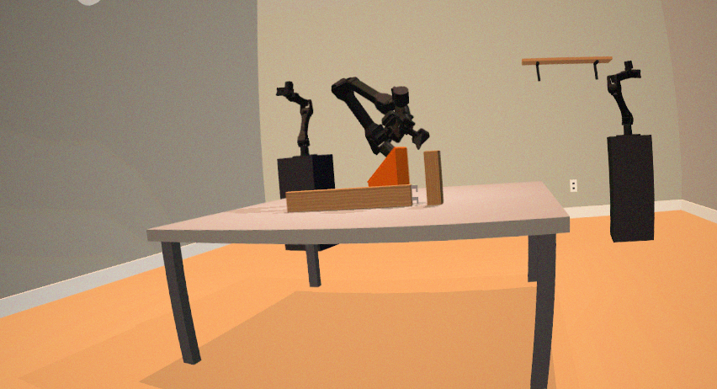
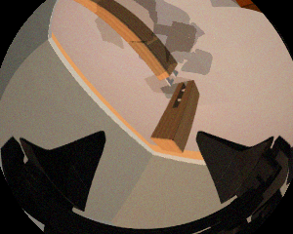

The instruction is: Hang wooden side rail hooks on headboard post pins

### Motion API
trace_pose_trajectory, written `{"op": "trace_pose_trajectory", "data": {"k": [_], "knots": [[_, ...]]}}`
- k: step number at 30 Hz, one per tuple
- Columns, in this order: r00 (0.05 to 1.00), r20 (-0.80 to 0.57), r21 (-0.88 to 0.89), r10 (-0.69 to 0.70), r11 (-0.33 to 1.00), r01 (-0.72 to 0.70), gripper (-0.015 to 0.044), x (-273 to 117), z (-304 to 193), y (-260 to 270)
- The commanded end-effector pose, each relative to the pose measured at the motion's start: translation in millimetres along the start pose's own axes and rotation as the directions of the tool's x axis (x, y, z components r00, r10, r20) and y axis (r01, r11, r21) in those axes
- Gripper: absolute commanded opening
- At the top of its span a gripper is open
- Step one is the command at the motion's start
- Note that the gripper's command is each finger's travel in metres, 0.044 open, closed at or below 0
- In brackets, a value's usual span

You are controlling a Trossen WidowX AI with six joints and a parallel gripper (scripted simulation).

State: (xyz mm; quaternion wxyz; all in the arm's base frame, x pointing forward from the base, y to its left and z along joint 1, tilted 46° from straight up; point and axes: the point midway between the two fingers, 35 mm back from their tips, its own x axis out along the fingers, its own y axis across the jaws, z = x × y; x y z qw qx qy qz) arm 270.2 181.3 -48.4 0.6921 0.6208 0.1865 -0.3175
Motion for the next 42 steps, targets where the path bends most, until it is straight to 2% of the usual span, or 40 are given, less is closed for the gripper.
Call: {"op": "trace_pose_trajectory", "data": {"k": [1,32,37,42], "knots": [[0.979,0.101,0.533,-0.176,0.84,0.096,0.044,36.2,23.3,-59.1],[0.978,0.103,0.534,-0.182,0.84,0.1,0.044,36.9,24.0,-60.3],[0.969,0.08,0.242,-0.233,0.948,0.208,0.044,40.9,26.9,-57.6],[0.957,0.047,-0.127,-0.287,0.948,0.29,0.044,44.9,30.1,-53.9]]}}
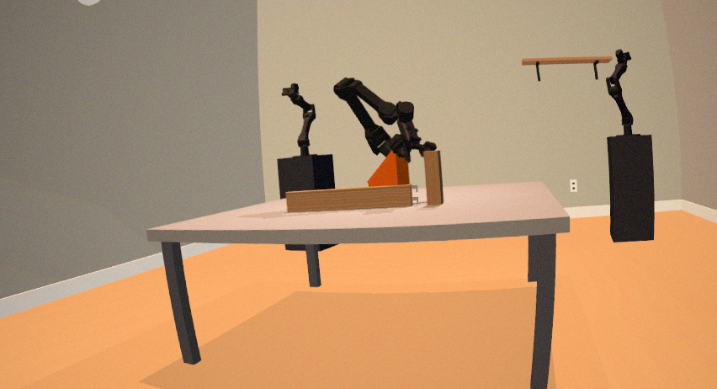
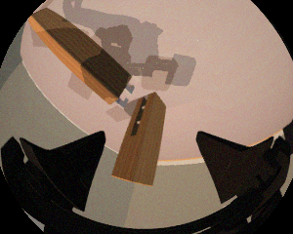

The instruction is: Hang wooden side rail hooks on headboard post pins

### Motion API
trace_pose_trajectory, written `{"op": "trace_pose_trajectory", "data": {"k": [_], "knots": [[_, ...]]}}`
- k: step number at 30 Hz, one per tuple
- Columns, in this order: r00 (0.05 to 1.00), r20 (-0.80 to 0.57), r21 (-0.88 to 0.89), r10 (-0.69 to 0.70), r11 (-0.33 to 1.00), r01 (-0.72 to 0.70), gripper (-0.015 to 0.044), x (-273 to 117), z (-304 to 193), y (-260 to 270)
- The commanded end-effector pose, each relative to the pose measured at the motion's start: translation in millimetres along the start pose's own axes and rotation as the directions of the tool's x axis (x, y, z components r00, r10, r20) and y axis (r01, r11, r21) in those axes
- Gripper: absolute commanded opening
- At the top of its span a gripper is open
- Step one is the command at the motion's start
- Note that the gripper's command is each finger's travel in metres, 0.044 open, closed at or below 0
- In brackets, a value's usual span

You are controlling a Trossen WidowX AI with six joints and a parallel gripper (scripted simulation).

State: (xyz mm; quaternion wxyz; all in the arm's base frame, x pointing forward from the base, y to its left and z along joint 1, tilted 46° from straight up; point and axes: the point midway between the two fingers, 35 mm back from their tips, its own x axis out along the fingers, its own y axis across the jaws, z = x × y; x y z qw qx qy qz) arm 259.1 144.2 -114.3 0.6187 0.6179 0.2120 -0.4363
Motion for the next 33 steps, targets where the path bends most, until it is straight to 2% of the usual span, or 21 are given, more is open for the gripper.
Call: {"op": "trace_pose_trajectory", "data": {"k": [1,5,9,16,21,27,33], "knots": [[0.998,-0.025,-0.325,-0.055,0.945,0.044,0.044,2,3,5],[0.994,-0.051,-0.592,-0.098,0.805,0.049,0.044,4,5,10],[0.987,-0.08,-0.803,-0.136,0.595,0.017,0.044,6,7,14],[0.972,-0.137,-0.986,-0.192,0.122,-0.115,0.044,7,10,23],[0.957,-0.184,-0.945,-0.224,-0.229,-0.235,0.044,8,12,29],[0.942,-0.228,-0.794,-0.247,-0.512,-0.327,0.044,7,14,36],[0.925,-0.275,-0.556,-0.264,-0.741,-0.377,0.044,6,16,43]]}}
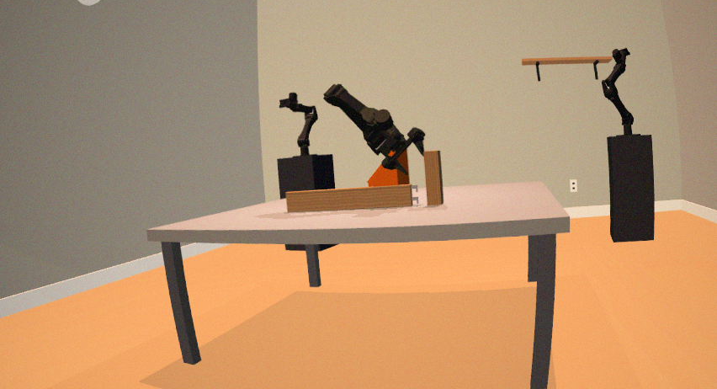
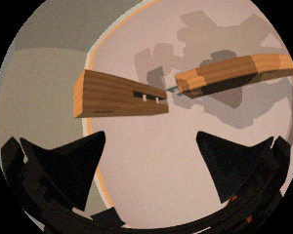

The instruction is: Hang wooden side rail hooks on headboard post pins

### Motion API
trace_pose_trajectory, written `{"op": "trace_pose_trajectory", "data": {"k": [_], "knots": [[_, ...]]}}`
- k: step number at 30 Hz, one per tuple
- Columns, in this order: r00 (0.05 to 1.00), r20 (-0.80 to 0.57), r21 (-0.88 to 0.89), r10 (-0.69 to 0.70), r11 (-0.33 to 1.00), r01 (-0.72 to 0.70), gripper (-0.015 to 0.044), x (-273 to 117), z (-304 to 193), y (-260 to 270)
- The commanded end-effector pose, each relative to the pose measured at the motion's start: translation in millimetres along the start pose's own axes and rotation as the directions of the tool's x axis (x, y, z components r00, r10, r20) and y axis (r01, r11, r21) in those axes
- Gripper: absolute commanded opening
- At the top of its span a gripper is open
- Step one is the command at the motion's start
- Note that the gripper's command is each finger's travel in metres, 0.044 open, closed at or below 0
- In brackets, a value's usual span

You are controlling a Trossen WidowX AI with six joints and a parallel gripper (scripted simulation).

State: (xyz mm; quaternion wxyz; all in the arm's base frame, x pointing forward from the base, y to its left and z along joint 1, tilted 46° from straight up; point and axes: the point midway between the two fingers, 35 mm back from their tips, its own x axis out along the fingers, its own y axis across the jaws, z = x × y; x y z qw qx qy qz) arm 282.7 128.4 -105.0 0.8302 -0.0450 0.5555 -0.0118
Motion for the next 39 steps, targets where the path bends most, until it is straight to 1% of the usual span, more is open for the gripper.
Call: {"op": "trace_pose_trajectory", "data": {"k": [1,6,10,11,39], "knots": [[0.992,-0.026,-0.667,0.121,0.737,-0.107,0.044,-8.0,14.1,-9.3],[0.986,-0.027,-0.847,0.162,0.521,-0.109,0.044,-10.7,18.9,-12.3],[0.981,-0.026,-0.944,0.193,0.318,-0.087,0.044,-12.9,22.6,-14.6],[0.98,-0.026,-0.955,0.197,0.286,-0.082,0.044,-13.2,23.1,-14.9],[0.98,-0.025,-0.957,0.198,0.277,-0.081,0.044,-13.3,23.3,-15.0]]}}
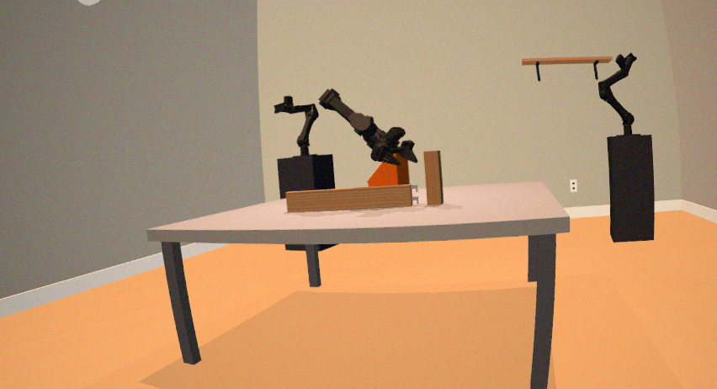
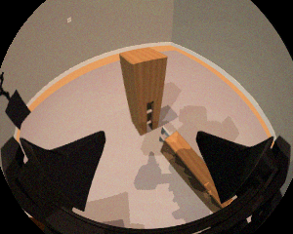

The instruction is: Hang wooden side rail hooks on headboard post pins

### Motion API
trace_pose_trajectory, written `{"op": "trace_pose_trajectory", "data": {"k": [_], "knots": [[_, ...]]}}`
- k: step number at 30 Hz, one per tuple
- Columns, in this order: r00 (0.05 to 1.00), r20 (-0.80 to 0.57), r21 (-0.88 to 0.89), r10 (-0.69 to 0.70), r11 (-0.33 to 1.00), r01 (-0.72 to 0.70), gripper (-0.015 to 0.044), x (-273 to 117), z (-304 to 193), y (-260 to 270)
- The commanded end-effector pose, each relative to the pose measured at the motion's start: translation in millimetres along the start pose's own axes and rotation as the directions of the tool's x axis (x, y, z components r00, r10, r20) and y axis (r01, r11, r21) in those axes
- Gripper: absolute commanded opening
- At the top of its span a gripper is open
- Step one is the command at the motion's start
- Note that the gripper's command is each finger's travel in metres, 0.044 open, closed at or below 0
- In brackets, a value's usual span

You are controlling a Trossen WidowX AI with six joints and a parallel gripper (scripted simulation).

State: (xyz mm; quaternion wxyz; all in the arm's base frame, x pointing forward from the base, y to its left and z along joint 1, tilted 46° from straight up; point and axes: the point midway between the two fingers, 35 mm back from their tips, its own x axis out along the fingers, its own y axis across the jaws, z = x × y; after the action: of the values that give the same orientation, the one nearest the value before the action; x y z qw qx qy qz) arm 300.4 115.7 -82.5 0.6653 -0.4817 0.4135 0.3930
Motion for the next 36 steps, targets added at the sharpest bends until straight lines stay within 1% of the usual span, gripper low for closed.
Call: {"op": "trace_pose_trajectory", "data": {"k": [1,4,6,8,11,13,16,19,21,25,29,32,35,36], "knots": [[1.0,0.002,-0.004,0.005,1.0,-0.005,0.044,0,0,1],[1.0,0.002,-0.004,0.005,1.0,-0.005,0.044,0,0,1],[1.0,-0.016,0.049,0.01,0.999,-0.009,0.044,1,0,-1],[0.998,-0.066,0.196,0.023,0.981,-0.01,0.044,5,-1,-4],[0.988,-0.148,0.421,0.042,0.907,0.024,0.044,10,-2,-10],[0.978,-0.202,0.553,0.053,0.831,0.069,0.044,13,-2,-14],[0.957,-0.283,0.712,0.065,0.683,0.164,0.044,16,-3,-20],[0.929,-0.362,0.818,0.073,0.504,0.279,0.044,17,-3,-26],[0.908,-0.413,0.856,0.075,0.372,0.358,0.044,17,-3,-30],[0.857,-0.51,0.859,0.072,0.093,0.503,0.044,15,-2,-39],[0.798,-0.6,0.778,0.059,-0.189,0.599,0.044,11,-1,-47],[0.749,-0.661,0.679,0.041,-0.391,0.621,0.044,7,1,-54],[0.697,-0.717,0.563,0.017,-0.575,0.594,0.044,2,4,-62],[0.679,-0.734,0.531,0.008,-0.617,0.581,0.044,0,5,-64]]}}
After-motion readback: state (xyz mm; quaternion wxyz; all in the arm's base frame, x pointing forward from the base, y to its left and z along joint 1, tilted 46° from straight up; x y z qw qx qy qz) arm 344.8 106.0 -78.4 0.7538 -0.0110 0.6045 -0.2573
